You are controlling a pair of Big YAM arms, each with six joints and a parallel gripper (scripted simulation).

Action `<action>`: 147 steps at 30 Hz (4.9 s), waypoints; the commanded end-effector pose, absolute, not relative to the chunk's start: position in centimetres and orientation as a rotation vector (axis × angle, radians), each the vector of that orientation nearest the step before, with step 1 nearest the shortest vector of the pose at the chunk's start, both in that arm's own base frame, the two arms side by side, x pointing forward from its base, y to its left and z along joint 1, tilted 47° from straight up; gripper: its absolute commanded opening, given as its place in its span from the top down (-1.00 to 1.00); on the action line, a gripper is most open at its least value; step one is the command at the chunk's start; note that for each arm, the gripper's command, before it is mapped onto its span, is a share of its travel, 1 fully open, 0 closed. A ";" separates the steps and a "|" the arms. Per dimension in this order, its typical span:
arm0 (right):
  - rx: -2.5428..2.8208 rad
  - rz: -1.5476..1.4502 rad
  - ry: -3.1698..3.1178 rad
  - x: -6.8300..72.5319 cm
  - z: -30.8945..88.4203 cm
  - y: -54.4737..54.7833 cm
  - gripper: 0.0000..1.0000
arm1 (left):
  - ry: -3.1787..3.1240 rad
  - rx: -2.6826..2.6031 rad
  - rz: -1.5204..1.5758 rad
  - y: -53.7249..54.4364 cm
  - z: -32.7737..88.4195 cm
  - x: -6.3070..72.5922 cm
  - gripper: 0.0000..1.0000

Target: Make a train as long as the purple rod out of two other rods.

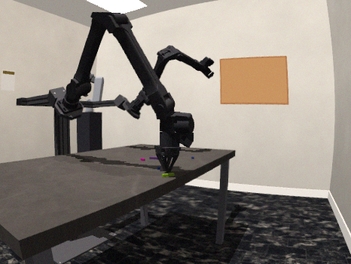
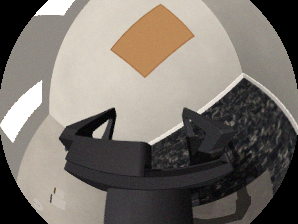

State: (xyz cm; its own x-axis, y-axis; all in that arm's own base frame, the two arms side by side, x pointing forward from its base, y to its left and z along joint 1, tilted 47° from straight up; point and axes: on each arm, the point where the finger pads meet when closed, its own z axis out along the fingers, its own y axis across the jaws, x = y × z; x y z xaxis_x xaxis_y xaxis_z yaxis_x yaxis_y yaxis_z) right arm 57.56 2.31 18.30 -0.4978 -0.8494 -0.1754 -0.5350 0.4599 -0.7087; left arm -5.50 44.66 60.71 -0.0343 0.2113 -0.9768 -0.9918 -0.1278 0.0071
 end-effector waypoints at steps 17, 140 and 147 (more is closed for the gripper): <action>-1.144 -0.817 2.178 57.9 19.4 1.8 0.53 | 0.977 -1.115 1.419 43.9 61.4 -5.8 -1.00; -1.151 -0.815 2.182 59.7 17.5 1.5 0.91 | 0.977 -1.115 1.419 43.9 61.4 -5.8 -1.00; -1.151 -0.815 2.182 59.7 17.6 1.5 0.91 | 0.977 -1.115 1.419 43.9 61.4 -5.8 -1.00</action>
